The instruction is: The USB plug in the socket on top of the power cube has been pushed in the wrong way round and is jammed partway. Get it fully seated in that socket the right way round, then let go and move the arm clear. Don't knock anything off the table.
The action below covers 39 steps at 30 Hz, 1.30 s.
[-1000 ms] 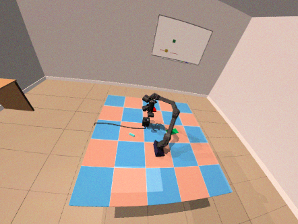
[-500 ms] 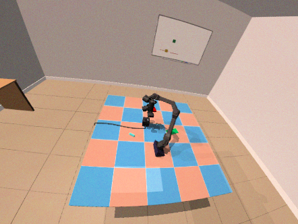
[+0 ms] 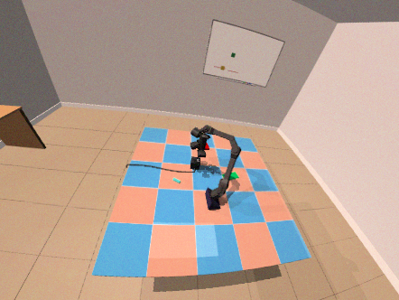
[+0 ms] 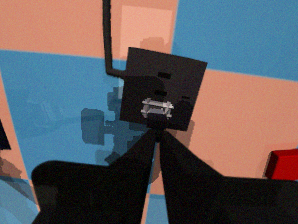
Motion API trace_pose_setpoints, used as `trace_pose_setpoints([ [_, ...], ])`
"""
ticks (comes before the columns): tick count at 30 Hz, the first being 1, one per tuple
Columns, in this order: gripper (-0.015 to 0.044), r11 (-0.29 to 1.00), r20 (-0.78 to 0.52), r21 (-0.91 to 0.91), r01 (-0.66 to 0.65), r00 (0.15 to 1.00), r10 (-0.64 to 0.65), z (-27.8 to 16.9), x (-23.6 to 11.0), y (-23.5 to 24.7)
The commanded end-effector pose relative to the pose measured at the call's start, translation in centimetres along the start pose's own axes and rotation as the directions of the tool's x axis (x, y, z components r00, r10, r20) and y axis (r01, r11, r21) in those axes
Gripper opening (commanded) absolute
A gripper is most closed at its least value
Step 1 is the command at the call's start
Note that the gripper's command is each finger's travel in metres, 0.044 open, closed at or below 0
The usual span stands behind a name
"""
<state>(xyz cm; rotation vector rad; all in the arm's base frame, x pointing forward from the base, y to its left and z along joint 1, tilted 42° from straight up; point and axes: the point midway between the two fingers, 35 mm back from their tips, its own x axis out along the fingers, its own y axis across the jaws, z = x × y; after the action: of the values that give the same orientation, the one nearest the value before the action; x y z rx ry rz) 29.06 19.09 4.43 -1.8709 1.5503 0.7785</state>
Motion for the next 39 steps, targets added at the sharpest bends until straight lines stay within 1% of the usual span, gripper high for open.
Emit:
trace_pose_setpoints([
  [1,0.0000,1.000,-0.001,0.011,0.004,1.000,-0.004,-0.05,0.03,-0.06],
  [39,0.0000,0.999,-0.002,0.041,0.004,1.000,-0.004,-0.25,0.49,-0.10],
])
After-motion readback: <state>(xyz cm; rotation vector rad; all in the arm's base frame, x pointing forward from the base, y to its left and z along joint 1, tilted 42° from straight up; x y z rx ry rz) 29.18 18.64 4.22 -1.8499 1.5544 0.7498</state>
